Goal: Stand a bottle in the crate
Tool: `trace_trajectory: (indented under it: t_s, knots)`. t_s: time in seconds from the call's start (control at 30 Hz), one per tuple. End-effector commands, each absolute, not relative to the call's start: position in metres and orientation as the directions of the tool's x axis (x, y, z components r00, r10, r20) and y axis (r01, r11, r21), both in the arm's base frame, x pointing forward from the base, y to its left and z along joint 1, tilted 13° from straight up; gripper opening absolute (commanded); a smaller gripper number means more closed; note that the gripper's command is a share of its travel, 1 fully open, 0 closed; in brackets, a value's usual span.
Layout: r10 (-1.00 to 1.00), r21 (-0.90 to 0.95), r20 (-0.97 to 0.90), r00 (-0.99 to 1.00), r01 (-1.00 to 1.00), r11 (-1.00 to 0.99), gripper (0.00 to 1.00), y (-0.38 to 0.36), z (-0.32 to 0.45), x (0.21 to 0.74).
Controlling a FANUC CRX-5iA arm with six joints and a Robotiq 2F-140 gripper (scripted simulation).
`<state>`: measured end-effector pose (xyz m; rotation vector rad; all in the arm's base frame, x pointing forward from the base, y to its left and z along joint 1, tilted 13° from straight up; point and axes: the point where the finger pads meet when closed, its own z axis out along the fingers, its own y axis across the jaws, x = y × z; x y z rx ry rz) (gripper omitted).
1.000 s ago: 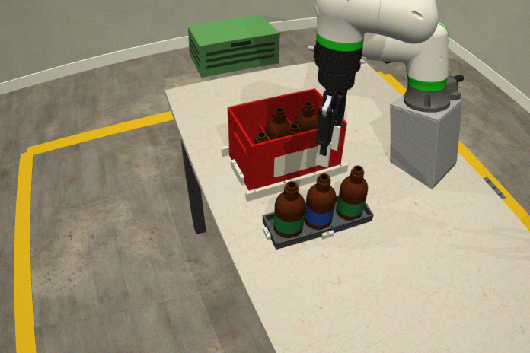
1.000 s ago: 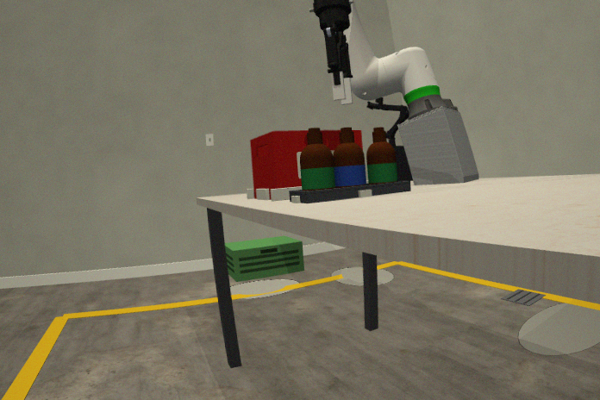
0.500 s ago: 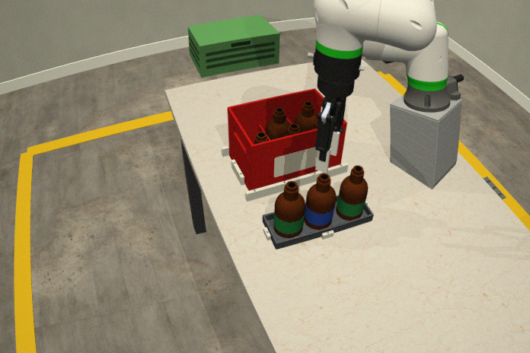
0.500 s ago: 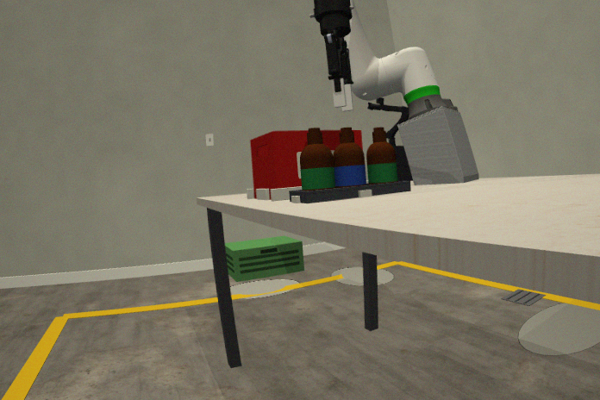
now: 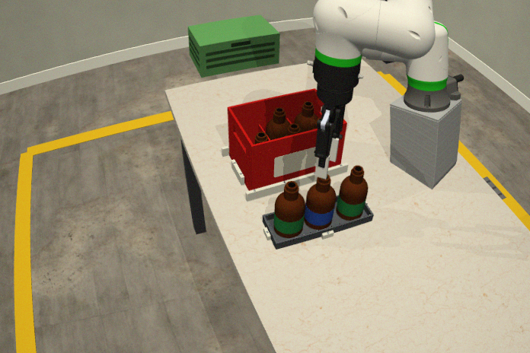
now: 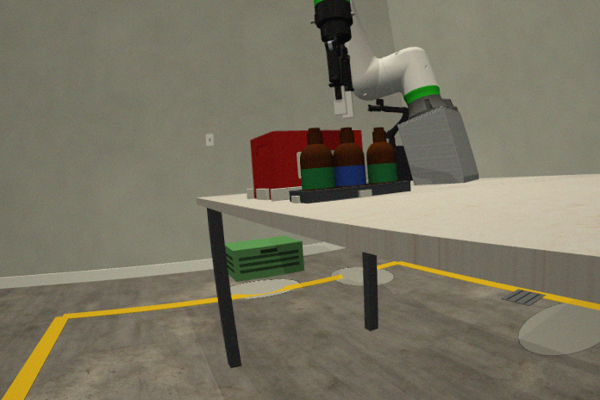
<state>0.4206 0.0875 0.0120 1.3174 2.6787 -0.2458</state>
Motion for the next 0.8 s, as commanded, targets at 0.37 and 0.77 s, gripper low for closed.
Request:
trace_trajectory:
  t_s: [0.37, 0.77]
  knots:
    - [0.771, -0.081, -0.202, -0.604, 0.794, 0.602, 0.38, 0.0861, 0.005, 0.4213]
    - [0.771, -0.081, -0.202, -0.604, 0.794, 0.602, 0.38, 0.086, 0.0047, 0.4213]
